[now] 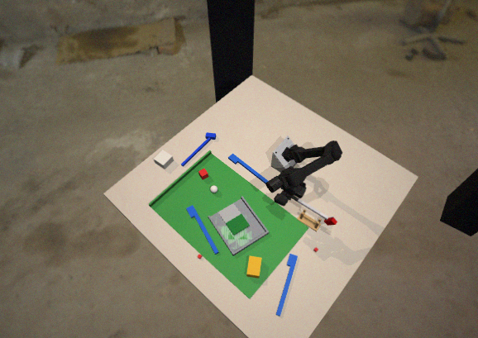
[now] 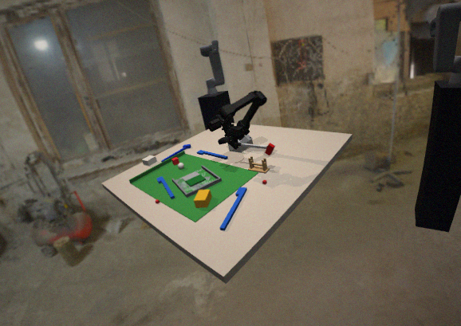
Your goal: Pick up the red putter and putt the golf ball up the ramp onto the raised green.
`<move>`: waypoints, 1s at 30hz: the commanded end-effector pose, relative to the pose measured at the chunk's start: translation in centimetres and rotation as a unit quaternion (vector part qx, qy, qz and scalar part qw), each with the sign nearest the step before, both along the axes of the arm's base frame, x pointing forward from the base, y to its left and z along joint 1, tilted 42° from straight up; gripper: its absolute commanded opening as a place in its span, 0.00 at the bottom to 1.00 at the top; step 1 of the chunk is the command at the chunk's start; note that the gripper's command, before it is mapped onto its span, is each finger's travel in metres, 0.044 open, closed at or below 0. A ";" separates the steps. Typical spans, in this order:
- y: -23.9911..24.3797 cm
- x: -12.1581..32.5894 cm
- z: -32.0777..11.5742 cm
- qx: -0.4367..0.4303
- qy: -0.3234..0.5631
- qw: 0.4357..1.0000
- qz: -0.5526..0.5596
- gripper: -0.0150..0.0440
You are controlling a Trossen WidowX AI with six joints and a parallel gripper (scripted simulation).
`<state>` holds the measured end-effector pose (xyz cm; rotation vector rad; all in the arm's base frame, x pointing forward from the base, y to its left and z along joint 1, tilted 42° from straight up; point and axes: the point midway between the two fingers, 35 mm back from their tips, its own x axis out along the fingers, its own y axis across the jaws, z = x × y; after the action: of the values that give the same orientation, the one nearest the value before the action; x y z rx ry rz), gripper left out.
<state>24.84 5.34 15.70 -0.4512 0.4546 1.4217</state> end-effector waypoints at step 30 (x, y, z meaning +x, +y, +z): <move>-17.8 -0.2 -12.0 -0.041 0.390 0.848 -0.356 0.25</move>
<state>25.16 -10.66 4.76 0.1966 1.1578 0.8656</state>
